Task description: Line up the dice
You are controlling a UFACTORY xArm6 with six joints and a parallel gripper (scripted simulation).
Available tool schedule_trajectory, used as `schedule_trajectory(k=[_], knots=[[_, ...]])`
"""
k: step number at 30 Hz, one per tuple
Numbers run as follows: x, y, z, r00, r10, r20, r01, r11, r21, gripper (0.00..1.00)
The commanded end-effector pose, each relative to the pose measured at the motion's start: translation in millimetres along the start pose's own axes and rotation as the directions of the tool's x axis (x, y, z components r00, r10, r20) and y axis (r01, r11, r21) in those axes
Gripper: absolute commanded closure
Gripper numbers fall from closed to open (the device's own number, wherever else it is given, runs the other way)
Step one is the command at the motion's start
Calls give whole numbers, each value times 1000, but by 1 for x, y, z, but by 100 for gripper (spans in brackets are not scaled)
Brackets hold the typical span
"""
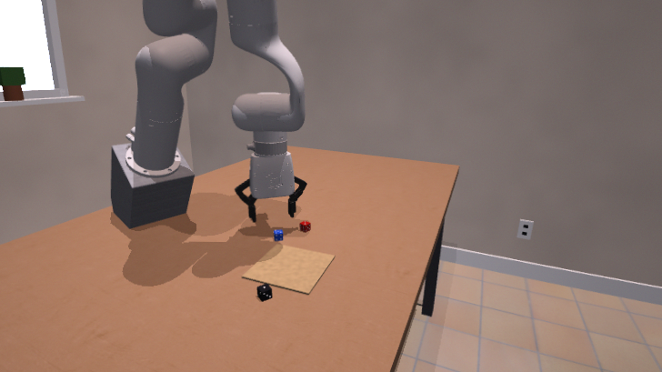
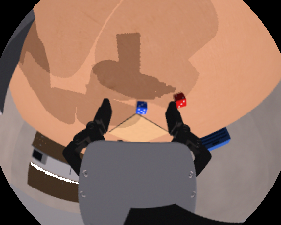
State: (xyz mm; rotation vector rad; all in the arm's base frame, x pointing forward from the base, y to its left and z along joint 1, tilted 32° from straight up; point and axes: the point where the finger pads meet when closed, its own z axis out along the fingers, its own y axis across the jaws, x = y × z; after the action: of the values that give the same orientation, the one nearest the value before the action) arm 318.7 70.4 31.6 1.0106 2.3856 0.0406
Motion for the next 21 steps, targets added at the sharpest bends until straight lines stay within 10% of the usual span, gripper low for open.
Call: schedule_trajectory(k=[1,21], knots=[[0,1,0,1000,0,0,0,1000,-2,0],[24,68,0,1000,0,0,0,1000,-2,0]])
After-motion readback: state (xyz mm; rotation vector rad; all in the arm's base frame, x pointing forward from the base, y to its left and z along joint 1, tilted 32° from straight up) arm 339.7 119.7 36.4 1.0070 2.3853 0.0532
